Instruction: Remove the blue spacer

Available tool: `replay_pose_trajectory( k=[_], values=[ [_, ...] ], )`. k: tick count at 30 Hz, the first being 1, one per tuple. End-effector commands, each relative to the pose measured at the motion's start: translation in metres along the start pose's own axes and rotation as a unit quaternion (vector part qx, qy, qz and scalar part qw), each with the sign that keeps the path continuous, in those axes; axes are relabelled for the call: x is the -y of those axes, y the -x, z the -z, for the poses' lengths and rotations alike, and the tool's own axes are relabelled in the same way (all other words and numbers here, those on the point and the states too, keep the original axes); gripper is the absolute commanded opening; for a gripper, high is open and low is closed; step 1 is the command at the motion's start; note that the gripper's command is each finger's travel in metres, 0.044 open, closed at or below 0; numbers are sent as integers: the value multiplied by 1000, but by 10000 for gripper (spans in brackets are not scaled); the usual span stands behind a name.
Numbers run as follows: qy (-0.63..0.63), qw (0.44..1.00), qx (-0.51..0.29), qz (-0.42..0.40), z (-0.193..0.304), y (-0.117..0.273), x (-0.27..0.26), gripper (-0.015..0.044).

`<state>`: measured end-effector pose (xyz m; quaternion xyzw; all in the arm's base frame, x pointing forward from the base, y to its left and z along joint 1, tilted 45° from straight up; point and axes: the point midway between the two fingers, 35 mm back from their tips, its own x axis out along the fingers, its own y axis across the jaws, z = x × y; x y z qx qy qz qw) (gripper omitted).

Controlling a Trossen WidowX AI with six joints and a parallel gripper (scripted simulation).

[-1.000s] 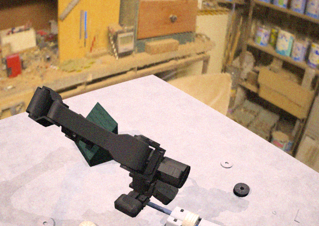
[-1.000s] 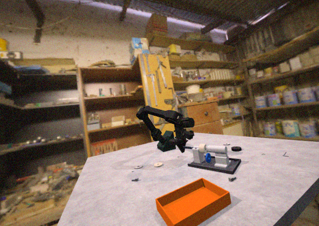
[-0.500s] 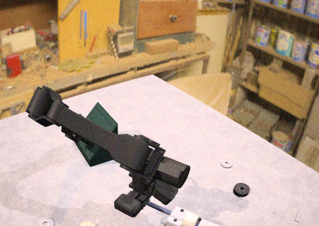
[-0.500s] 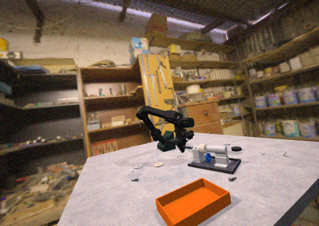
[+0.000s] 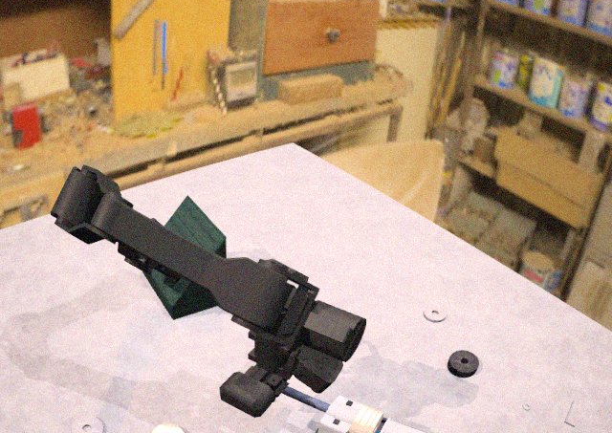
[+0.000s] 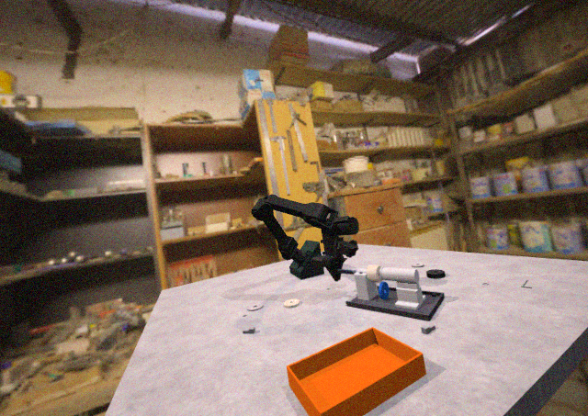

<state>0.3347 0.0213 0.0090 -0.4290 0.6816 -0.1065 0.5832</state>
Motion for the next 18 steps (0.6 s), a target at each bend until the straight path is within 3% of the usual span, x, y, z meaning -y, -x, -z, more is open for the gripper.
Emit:
replay_pose_trajectory(
  k=[1,18],
  values=[
    [0,1000,2,-1,-3,0,0,0],
    [0,1000,2,-1,-9,1,0,0]
  ],
)
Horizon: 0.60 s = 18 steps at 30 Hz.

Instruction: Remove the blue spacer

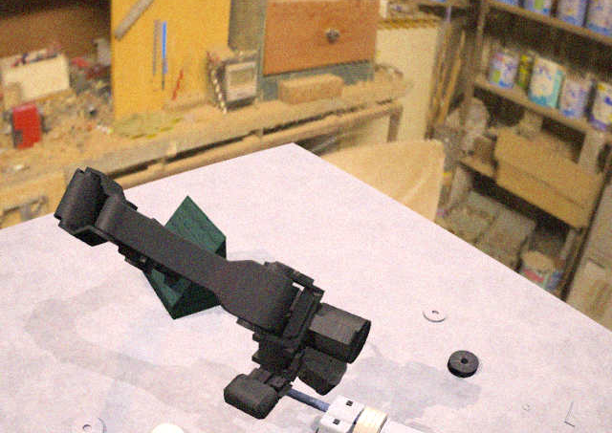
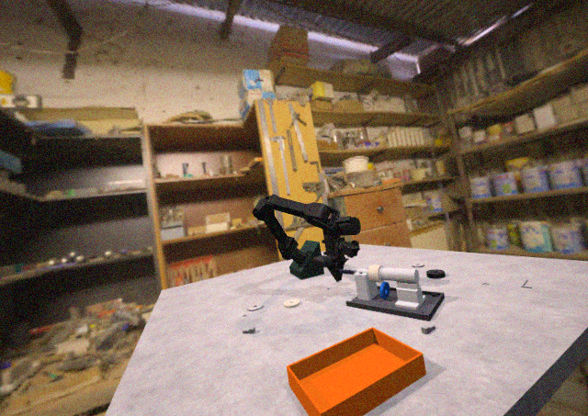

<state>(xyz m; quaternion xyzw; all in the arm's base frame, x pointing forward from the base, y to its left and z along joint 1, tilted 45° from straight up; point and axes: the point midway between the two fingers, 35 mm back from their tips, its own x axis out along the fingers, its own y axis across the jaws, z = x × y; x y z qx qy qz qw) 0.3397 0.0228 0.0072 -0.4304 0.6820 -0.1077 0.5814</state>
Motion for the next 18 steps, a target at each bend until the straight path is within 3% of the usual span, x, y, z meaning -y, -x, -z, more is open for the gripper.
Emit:
replay_pose_trajectory(
  k=[1,18],
  values=[
    [-1,1000,4,-2,-3,2,-1,0],
    [-1,1000,4,-2,-9,2,-1,0]
  ],
)
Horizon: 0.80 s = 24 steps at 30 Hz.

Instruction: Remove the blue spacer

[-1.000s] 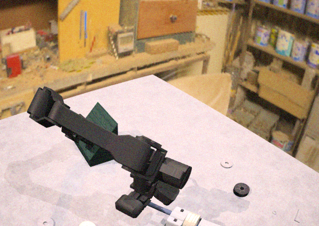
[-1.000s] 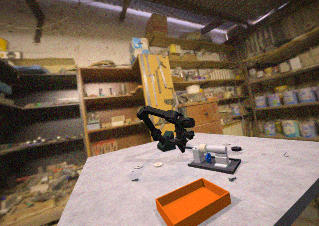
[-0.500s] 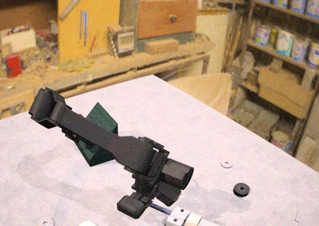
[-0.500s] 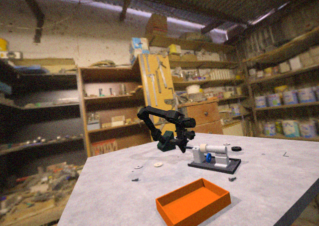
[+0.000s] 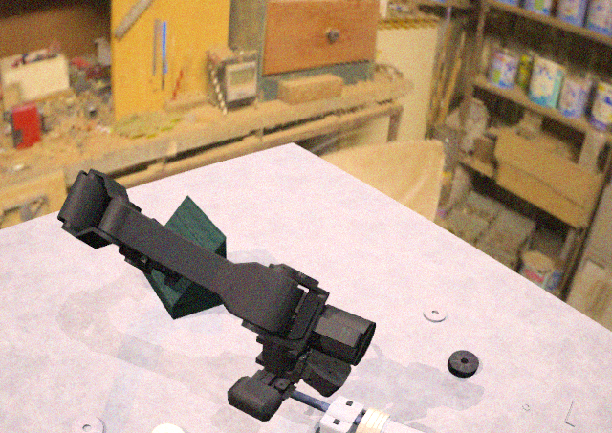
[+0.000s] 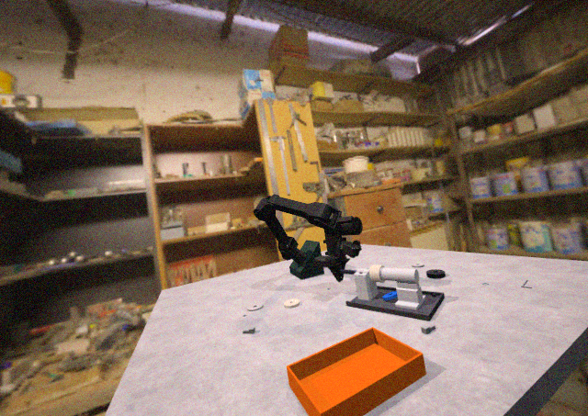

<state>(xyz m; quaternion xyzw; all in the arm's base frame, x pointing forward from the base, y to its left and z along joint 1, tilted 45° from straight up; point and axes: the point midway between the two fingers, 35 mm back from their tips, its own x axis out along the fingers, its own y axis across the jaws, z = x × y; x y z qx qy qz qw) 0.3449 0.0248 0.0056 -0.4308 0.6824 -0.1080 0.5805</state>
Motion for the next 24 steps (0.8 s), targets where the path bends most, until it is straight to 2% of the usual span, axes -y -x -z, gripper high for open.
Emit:
replay_pose_trajectory(
  k=[1,24],
  values=[
    [-2,1000,5,-3,-4,2,-1,0],
    [-2,1000,5,-3,-12,2,-1,0]
  ],
)
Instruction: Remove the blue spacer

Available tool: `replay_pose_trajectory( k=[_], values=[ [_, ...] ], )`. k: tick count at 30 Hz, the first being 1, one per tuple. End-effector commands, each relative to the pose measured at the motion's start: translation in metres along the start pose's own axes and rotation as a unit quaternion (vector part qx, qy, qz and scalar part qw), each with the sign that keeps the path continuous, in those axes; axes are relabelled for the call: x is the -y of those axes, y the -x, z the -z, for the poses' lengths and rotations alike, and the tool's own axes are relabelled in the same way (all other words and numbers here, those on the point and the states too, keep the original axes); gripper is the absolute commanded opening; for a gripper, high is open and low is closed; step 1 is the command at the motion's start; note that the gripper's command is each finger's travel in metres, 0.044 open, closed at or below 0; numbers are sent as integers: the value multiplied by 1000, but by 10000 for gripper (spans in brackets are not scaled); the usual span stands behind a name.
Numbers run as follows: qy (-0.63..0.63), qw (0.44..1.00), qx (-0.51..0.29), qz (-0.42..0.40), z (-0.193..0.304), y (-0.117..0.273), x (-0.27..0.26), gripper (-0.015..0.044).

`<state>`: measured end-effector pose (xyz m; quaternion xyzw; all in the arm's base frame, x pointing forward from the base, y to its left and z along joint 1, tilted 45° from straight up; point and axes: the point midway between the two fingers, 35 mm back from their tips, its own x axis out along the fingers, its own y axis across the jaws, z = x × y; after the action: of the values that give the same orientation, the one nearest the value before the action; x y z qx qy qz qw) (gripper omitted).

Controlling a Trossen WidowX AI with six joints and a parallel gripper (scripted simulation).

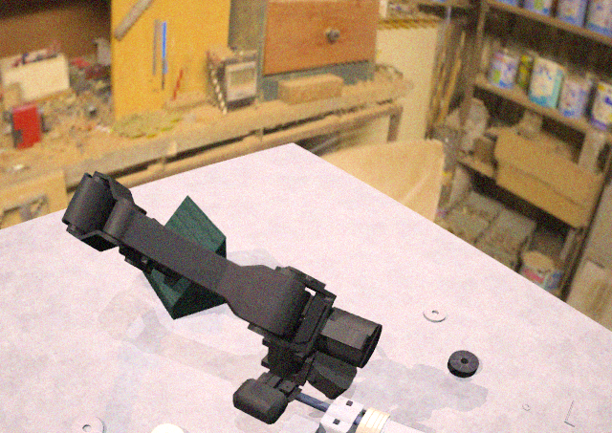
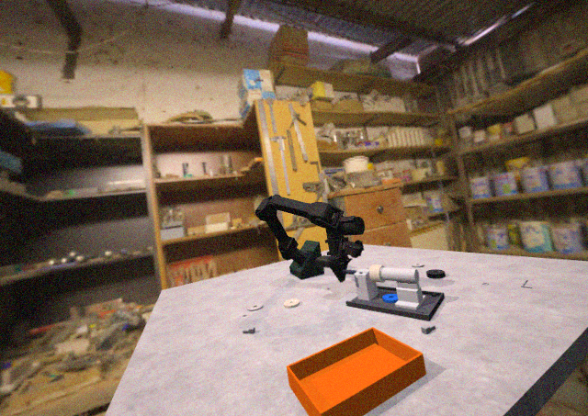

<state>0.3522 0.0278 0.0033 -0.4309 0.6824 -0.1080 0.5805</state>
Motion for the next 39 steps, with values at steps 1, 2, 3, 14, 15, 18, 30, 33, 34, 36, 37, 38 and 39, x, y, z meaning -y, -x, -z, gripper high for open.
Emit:
replay_pose_trajectory(
  k=[1,2,3,14,15,18,30,33,34,36,37,38,39],
  values=[
    [-2,1000,5,-3,-4,2,-1,0],
    [-2,1000,5,-3,-4,2,-1,0],
    [-2,1000,5,-3,-5,2,-1,0],
    [-2,1000,5,-3,-9,2,-1,0],
    [-2,1000,5,-3,-9,2,-1,0],
    [-2,1000,5,-3,-10,2,-1,0],
    [-2,1000,5,-3,-14,2,-1,0],
    [-2,1000,5,-3,-15,2,-1,0],
    [-2,1000,5,-3,-16,2,-1,0],
    [-2,1000,5,-3,-16,2,0,0],
    [-2,1000,5,-3,-17,2,0,0],
    [-2,1000,5,-3,-17,2,0,0],
    [-2,1000,5,-3,-17,2,0,0]
  ],
)
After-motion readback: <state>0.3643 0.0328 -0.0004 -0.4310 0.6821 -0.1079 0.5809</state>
